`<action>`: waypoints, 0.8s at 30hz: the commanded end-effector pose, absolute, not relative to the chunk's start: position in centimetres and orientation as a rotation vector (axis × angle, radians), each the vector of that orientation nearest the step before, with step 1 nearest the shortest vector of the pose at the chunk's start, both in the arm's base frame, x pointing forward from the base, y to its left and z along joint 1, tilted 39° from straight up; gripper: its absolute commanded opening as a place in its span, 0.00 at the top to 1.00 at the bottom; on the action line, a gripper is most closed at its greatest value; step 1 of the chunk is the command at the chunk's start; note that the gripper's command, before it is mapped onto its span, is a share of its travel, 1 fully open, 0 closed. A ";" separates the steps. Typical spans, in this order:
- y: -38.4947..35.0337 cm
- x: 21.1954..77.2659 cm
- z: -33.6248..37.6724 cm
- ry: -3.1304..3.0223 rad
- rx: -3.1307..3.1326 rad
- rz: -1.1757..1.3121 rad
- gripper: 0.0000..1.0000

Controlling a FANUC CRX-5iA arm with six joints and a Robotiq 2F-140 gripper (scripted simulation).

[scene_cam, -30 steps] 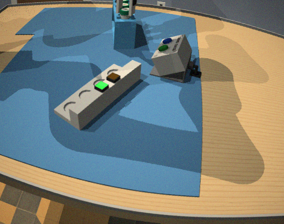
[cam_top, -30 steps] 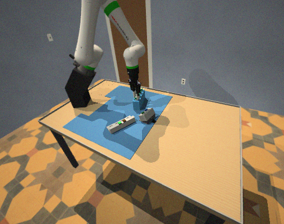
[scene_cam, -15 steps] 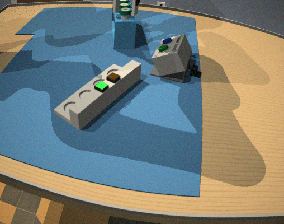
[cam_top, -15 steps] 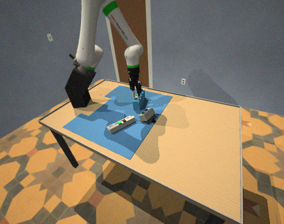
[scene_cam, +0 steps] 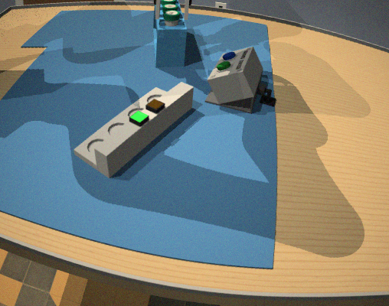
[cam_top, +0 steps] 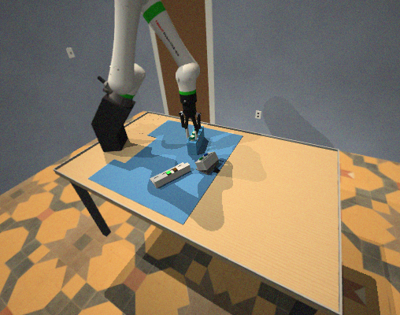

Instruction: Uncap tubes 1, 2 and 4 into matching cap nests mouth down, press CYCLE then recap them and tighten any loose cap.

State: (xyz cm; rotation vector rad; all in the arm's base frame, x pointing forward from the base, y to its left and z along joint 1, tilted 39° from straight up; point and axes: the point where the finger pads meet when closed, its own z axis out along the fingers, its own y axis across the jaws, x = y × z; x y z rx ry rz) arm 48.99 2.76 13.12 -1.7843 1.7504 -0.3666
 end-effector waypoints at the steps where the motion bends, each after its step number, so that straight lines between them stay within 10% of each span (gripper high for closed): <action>1: 2.7 49.0 13.1 1.577 -1.950 -0.419 0.65; 20: 2.7 49.0 13.1 1.129 -2.300 -0.596 0.65; 21: 2.7 49.0 13.1 1.129 -2.300 -0.596 1.00; 24: 2.7 49.0 13.1 1.129 -2.300 -0.596 1.00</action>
